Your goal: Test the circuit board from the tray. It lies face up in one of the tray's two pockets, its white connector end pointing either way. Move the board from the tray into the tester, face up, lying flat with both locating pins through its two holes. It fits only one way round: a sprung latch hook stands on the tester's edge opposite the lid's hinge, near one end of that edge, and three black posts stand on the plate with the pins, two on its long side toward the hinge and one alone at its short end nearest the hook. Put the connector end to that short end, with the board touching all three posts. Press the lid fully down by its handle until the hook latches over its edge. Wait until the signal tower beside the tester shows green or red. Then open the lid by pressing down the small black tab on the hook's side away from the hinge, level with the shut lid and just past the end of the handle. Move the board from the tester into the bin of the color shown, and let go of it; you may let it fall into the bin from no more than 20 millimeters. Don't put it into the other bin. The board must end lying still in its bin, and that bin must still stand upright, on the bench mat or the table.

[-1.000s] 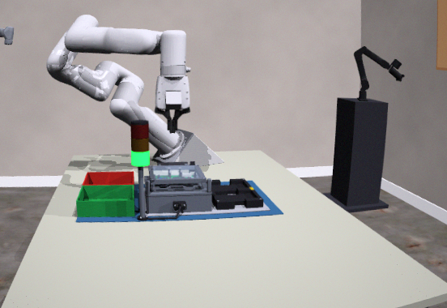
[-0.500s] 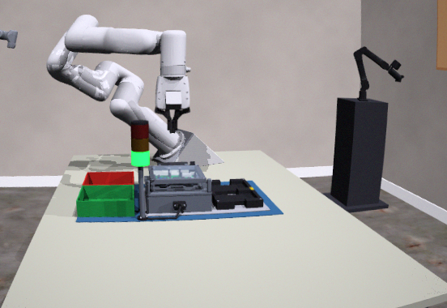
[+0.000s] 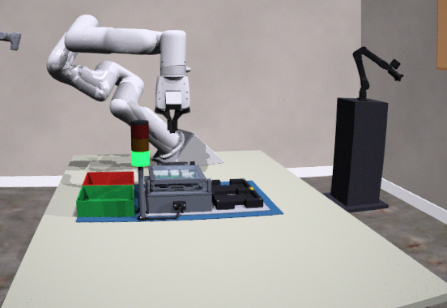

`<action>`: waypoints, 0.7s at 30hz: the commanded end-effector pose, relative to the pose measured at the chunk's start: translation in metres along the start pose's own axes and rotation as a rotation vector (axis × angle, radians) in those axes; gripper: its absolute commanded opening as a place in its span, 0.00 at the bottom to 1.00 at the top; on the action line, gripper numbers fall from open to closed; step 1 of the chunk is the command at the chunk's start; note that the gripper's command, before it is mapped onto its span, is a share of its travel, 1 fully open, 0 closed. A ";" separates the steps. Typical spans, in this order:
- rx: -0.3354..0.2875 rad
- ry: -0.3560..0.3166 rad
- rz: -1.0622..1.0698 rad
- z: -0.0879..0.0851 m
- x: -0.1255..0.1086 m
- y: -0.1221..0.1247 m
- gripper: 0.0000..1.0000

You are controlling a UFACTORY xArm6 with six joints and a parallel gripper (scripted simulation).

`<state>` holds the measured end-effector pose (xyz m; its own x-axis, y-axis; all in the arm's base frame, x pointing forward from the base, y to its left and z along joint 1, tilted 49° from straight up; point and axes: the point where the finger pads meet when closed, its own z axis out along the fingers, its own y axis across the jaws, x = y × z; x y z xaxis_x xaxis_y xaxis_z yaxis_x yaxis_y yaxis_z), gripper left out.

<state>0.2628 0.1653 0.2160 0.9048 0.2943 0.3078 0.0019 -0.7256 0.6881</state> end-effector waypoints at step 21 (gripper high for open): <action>0.002 0.002 0.001 -0.001 0.001 -0.047 0.00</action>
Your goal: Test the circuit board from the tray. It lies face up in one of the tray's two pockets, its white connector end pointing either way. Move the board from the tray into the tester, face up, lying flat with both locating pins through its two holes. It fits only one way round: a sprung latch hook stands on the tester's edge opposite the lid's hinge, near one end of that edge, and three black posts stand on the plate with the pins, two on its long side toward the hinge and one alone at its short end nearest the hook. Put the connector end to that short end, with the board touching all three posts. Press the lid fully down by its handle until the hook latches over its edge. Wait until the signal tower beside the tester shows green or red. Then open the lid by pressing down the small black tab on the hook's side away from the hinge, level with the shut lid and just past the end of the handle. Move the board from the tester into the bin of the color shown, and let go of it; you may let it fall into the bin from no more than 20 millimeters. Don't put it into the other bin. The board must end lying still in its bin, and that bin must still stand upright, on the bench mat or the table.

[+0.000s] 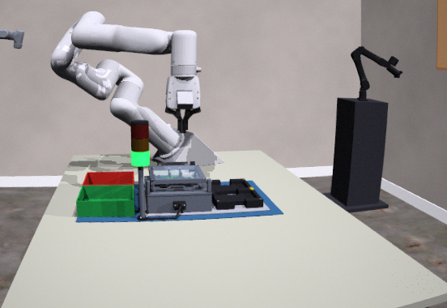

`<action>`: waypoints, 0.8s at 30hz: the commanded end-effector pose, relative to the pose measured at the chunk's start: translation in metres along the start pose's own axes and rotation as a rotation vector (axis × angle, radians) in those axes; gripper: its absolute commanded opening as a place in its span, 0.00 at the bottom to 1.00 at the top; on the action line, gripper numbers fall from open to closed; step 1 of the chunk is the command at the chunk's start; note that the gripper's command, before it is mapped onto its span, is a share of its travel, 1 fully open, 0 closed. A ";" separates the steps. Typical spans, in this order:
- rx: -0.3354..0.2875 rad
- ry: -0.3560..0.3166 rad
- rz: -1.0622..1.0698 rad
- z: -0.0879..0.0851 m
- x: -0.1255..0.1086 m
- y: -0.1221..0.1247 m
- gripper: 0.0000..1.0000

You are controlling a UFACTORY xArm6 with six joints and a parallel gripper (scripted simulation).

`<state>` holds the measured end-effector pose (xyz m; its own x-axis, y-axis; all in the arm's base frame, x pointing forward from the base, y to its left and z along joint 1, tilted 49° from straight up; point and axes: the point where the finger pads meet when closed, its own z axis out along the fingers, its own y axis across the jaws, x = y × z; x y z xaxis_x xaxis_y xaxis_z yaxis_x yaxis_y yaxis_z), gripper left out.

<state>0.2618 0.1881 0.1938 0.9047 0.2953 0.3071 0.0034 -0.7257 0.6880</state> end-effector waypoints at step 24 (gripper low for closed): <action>0.001 0.001 0.002 0.027 0.002 -0.032 0.00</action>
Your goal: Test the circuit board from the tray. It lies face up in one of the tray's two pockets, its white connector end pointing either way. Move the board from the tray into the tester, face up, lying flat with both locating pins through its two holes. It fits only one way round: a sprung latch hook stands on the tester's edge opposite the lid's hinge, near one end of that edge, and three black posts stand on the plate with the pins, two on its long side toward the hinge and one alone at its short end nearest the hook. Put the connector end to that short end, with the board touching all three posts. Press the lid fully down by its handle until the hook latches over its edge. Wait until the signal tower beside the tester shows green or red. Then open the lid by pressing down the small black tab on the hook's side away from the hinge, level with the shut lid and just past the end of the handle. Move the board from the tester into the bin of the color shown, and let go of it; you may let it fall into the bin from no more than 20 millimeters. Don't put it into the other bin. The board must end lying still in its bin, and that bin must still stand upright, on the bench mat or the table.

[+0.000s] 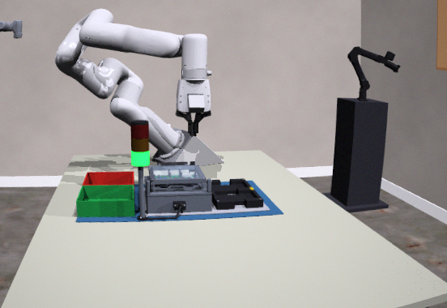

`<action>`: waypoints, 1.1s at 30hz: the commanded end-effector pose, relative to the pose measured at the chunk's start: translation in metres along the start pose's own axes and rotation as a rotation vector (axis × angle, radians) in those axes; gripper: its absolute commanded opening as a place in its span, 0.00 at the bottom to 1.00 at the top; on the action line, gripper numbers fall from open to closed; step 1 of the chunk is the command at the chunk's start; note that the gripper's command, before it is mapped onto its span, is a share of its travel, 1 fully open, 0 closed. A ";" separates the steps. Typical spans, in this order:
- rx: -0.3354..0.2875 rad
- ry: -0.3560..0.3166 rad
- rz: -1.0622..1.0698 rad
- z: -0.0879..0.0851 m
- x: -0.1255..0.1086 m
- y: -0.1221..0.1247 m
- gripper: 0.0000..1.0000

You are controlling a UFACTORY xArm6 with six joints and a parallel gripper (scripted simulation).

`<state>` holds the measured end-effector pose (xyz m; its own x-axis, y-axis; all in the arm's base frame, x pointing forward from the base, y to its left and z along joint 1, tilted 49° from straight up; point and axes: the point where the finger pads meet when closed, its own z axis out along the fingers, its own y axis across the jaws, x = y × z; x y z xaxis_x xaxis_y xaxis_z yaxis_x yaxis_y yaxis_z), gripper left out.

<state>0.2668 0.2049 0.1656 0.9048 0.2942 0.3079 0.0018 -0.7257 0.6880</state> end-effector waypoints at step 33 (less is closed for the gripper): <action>0.002 0.002 0.001 0.063 0.001 -0.001 0.00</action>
<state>0.2927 0.1676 0.1257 0.9048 0.2942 0.3079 0.0019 -0.7258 0.6880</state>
